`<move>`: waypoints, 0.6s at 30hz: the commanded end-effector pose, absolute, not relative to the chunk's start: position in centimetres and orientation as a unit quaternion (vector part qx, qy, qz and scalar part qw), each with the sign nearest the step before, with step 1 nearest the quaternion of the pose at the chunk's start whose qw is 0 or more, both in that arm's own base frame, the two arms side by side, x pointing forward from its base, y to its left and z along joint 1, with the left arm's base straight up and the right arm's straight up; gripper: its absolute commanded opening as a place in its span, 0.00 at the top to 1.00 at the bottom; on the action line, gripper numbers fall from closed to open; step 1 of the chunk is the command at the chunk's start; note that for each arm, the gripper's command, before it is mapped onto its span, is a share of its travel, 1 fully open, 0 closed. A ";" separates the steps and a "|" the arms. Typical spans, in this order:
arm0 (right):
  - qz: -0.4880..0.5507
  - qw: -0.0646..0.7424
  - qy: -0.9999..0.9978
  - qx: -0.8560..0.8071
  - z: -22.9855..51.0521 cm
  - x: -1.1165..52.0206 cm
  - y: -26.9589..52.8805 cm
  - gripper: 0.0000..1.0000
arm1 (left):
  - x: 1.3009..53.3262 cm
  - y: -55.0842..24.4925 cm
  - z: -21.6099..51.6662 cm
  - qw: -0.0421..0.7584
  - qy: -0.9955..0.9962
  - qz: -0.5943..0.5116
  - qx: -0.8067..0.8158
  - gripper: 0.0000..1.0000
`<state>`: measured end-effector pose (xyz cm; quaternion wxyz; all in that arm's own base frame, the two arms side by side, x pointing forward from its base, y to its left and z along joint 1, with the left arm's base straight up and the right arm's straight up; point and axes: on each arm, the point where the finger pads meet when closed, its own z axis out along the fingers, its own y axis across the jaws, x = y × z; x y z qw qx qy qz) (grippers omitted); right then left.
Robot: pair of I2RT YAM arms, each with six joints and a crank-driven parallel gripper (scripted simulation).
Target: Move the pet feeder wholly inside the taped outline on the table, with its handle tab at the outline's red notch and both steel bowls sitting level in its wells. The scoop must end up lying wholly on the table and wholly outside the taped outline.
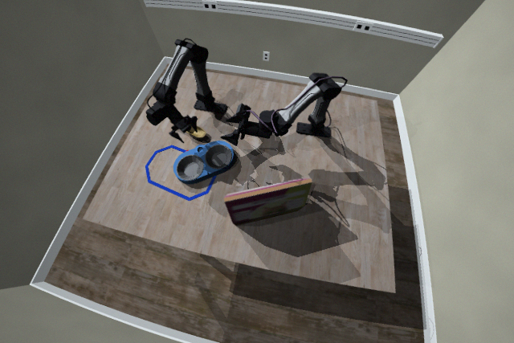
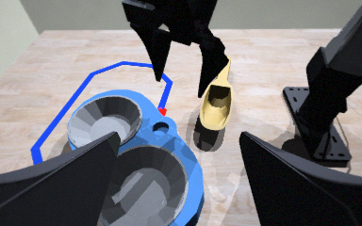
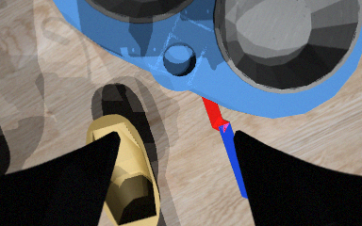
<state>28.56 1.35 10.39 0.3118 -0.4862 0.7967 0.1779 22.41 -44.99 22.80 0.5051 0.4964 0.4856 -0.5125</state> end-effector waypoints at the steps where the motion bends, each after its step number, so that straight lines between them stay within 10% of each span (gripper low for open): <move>1: 0.182 0.376 0.795 -0.440 10.2 30.8 3.7 0.03 | 22.6 -42.2 25.7 0.467 0.452 -0.546 0.529 0.00; 10: 0.207 0.339 0.838 -0.374 8.9 30.2 4.9 0.03 | 27.1 -36.6 27.7 0.488 0.459 -0.529 0.522 0.00; 18: 0.220 0.257 0.908 -0.245 8.5 29.3 5.2 0.61 | 27.7 -35.1 28.1 0.486 0.460 -0.529 0.522 0.00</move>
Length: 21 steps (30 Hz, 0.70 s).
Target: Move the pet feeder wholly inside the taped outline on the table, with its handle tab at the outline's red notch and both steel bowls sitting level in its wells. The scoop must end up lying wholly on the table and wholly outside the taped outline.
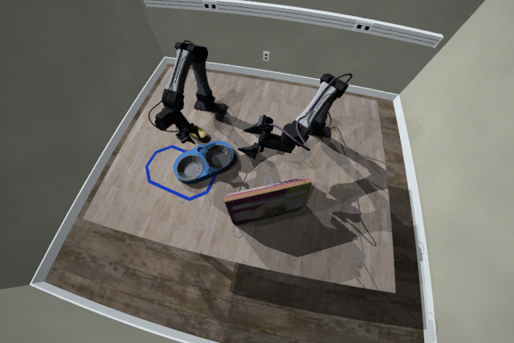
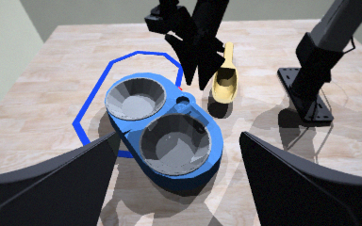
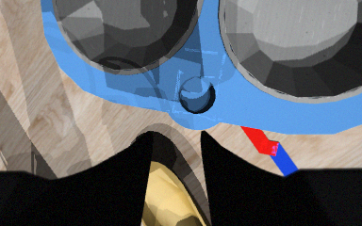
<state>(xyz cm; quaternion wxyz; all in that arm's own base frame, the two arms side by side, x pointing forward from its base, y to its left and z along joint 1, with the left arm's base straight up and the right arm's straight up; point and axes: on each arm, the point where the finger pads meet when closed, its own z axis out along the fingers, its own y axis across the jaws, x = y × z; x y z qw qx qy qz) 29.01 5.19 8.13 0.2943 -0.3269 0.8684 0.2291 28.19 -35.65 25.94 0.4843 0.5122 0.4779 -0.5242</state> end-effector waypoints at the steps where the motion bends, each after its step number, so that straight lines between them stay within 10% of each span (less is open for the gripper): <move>1: 0.220 0.241 0.920 -0.216 8.4 29.2 5.2 0.61 | 27.7 -35.1 28.1 0.486 0.460 -0.529 0.522 0.00; 21: 0.137 0.070 0.972 0.176 8.5 29.1 6.9 0.61 | 27.7 -35.0 28.3 0.489 0.457 -0.528 0.523 0.00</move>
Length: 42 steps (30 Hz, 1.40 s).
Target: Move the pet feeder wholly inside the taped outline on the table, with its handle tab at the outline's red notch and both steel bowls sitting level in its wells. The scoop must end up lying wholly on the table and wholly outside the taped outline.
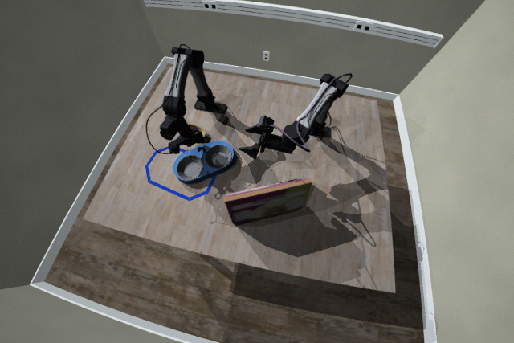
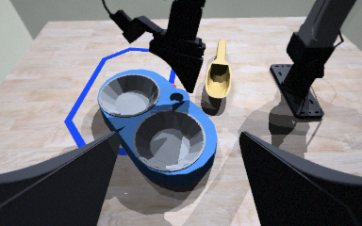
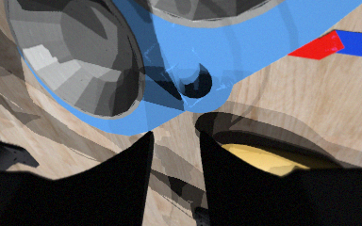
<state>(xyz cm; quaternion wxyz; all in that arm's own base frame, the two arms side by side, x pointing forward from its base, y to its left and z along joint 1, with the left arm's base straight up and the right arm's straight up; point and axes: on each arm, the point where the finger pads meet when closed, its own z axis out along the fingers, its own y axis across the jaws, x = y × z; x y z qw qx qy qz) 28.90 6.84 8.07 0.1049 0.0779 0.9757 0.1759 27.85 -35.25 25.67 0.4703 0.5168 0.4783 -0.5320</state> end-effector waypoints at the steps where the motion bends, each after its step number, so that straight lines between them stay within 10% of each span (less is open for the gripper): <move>1: 0.129 0.065 0.970 0.195 8.5 29.2 7.0 0.61 | 27.7 -35.0 28.3 0.489 0.457 -0.528 0.523 0.00; 42: -0.003 -0.006 0.894 0.448 3.9 29.8 5.2 0.61 | 27.7 -35.0 28.3 0.489 0.457 -0.528 0.523 0.00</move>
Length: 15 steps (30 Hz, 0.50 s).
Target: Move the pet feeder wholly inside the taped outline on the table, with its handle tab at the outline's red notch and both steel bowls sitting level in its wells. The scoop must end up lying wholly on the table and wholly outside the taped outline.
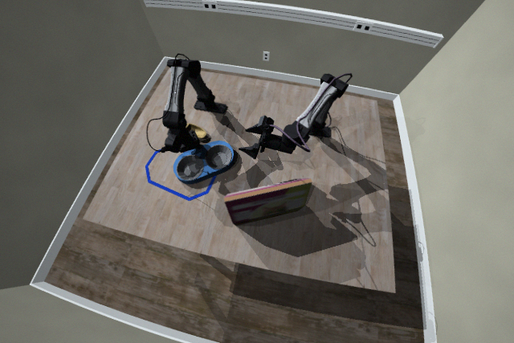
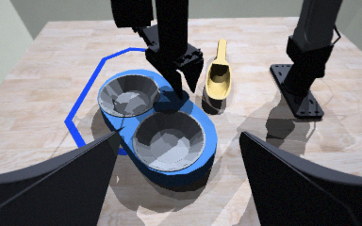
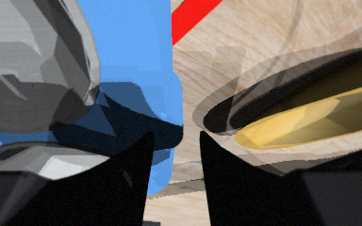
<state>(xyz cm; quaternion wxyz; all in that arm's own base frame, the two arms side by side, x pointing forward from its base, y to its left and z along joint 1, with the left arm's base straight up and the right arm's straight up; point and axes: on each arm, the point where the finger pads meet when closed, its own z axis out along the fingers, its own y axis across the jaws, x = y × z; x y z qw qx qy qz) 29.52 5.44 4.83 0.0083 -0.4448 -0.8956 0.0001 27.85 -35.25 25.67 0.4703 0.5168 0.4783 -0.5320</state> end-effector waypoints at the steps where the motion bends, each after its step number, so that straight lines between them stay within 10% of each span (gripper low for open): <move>1: 0.003 0.006 -0.894 -0.448 3.9 29.8 5.2 0.61 | 27.7 -35.0 28.3 0.489 0.457 -0.528 0.523 0.00; 7: 0.000 0.000 -0.895 -0.446 3.7 30.4 5.1 0.61 | 27.7 -35.0 28.3 0.489 0.457 -0.528 0.523 0.00; 14: -0.002 -0.002 -0.895 -0.446 4.0 30.0 5.3 1.00 | 27.7 -35.0 28.3 0.489 0.457 -0.528 0.523 0.00; 15: -0.002 -0.002 -0.895 -0.447 4.0 30.0 5.3 0.88 | 27.7 -35.0 28.3 0.489 0.457 -0.528 0.523 0.00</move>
